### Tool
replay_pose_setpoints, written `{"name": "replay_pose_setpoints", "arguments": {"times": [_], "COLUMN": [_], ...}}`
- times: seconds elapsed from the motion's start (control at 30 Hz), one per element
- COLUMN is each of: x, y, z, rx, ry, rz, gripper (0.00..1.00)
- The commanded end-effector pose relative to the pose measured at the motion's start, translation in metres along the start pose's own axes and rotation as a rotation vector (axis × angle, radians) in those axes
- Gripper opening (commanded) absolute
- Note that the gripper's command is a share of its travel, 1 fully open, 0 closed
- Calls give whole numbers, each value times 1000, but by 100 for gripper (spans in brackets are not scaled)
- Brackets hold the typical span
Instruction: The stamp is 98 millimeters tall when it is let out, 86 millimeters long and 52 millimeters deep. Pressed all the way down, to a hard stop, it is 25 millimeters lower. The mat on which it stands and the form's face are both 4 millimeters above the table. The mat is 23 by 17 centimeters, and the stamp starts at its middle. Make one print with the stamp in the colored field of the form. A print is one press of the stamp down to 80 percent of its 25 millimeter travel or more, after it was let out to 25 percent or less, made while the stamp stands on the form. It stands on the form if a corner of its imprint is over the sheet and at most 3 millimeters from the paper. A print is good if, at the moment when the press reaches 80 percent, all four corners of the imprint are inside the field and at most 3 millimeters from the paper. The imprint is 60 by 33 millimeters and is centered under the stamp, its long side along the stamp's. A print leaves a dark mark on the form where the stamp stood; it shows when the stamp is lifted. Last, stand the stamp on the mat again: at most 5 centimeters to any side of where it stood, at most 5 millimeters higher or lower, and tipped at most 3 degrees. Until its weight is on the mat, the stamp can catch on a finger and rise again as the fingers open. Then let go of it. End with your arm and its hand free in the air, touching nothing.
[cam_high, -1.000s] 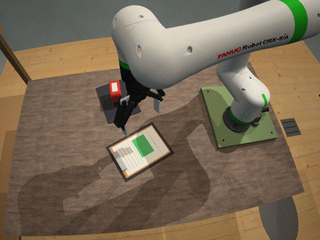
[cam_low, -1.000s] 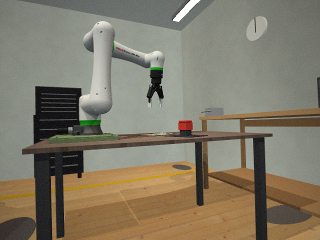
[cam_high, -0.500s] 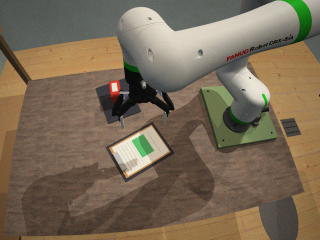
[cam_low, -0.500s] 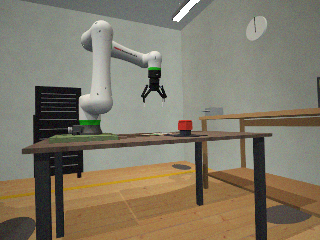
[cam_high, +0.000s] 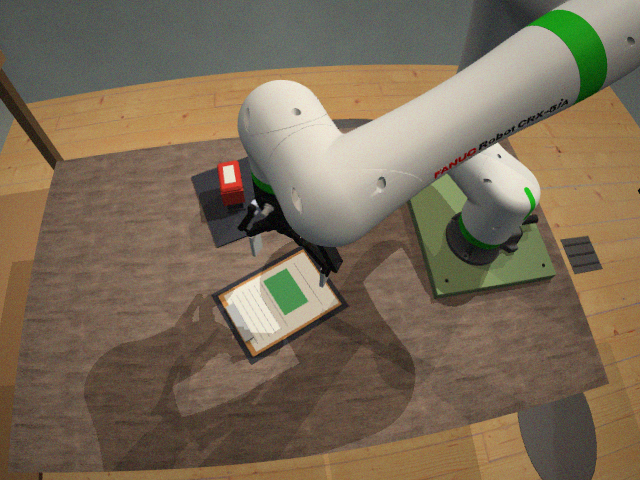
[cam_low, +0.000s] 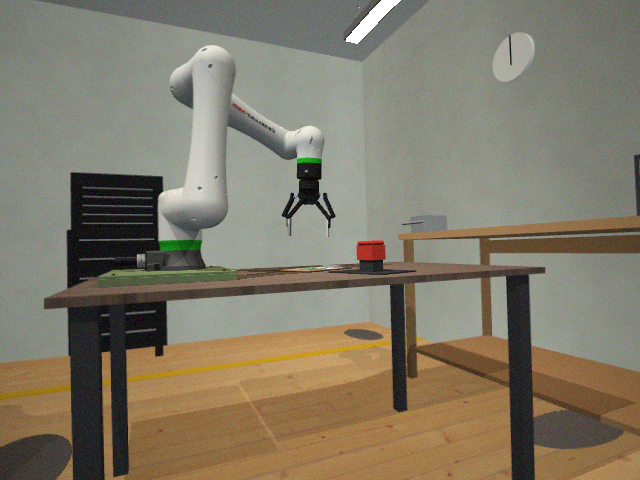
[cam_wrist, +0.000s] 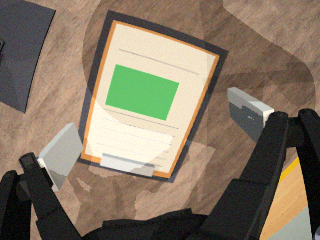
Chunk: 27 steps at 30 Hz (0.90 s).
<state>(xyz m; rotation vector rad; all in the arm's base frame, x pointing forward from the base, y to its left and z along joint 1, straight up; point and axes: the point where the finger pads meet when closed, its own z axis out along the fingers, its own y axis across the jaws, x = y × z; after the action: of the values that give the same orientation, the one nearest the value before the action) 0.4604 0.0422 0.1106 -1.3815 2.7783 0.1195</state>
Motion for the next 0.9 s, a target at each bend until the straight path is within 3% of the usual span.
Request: {"name": "replay_pose_setpoints", "arguments": {"times": [0.0,0.87], "x": [-2,-2], "y": [-2,-2], "z": [6,6], "rx": [59,67], "ry": [52,59], "rz": [268,307], "gripper": [100,100]}}
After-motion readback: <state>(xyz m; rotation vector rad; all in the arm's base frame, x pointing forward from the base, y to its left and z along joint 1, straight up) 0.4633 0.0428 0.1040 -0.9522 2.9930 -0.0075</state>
